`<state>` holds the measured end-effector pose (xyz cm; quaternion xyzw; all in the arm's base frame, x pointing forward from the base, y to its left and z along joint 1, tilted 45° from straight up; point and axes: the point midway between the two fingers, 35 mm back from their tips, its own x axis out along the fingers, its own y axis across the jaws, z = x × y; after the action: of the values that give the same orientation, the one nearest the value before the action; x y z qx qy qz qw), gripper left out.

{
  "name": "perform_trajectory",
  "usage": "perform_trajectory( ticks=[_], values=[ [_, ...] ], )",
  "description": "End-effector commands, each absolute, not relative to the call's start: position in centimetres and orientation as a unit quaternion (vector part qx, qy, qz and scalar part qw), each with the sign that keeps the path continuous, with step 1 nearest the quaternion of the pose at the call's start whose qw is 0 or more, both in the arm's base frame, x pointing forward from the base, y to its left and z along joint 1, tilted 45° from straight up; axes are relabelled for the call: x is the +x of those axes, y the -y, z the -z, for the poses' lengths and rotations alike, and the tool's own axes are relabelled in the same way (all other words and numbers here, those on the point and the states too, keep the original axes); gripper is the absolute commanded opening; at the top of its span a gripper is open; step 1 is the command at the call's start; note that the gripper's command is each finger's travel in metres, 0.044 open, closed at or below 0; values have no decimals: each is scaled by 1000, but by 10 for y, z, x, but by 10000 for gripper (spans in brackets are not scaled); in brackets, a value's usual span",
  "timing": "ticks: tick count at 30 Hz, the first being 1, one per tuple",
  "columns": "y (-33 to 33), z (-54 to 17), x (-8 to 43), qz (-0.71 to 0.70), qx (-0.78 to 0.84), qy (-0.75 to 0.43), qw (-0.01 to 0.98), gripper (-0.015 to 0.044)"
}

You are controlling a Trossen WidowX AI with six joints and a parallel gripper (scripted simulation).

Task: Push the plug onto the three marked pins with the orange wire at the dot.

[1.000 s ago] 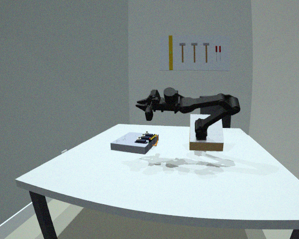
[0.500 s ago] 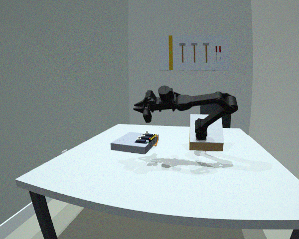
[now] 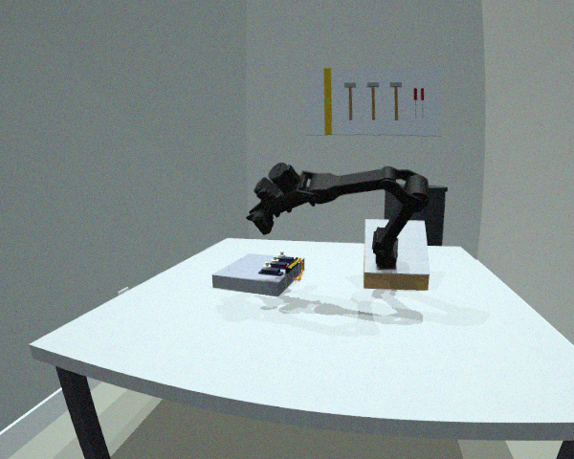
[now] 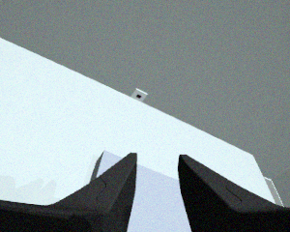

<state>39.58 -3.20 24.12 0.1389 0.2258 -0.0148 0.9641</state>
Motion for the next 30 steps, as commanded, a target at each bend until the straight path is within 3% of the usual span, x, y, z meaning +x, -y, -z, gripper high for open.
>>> perform_trajectory(
  ticks=[1,30],
  values=[
    [39,-227,406,21,169,-263,950,115],
    [97,-81,434,122,429,-525,725,115]
  ],
)
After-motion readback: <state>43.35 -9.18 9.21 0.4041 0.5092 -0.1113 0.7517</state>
